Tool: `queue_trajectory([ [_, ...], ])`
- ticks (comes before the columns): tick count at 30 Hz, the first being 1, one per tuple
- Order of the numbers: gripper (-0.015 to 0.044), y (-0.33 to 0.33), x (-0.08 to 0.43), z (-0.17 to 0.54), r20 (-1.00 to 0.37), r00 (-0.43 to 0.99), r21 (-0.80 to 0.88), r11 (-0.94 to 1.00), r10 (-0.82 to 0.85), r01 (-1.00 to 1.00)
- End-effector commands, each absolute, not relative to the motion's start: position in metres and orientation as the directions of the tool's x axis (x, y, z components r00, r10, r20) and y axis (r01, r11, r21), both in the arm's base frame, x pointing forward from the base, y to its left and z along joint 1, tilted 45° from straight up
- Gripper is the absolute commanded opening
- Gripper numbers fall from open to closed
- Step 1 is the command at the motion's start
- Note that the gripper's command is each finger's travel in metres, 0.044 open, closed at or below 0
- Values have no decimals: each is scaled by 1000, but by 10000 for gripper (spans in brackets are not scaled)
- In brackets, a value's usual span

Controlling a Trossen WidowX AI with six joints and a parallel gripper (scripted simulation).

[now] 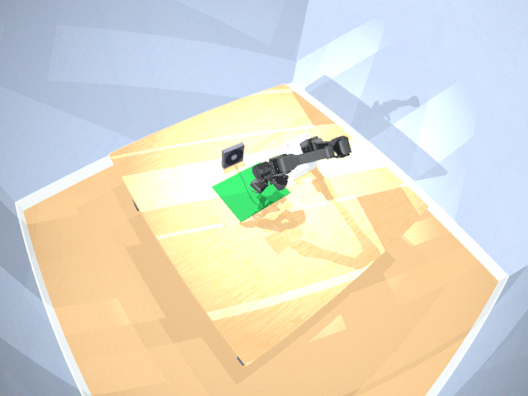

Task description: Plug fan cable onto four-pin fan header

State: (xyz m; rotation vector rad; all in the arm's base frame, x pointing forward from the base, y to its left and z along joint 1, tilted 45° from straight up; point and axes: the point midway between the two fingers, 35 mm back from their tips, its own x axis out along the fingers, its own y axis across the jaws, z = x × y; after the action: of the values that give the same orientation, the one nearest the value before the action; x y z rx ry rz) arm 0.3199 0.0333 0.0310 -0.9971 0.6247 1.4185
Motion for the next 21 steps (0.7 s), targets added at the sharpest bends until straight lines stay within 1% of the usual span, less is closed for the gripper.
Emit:
queue_trajectory([
  [1,0,31,324,34,-851,106,-159,-61,515,-985],
  [11,0,26,338,33,-839,95,32,223,536,-974],
  [21,0,21,351,31,-826,86,230,473,557,-851],
])
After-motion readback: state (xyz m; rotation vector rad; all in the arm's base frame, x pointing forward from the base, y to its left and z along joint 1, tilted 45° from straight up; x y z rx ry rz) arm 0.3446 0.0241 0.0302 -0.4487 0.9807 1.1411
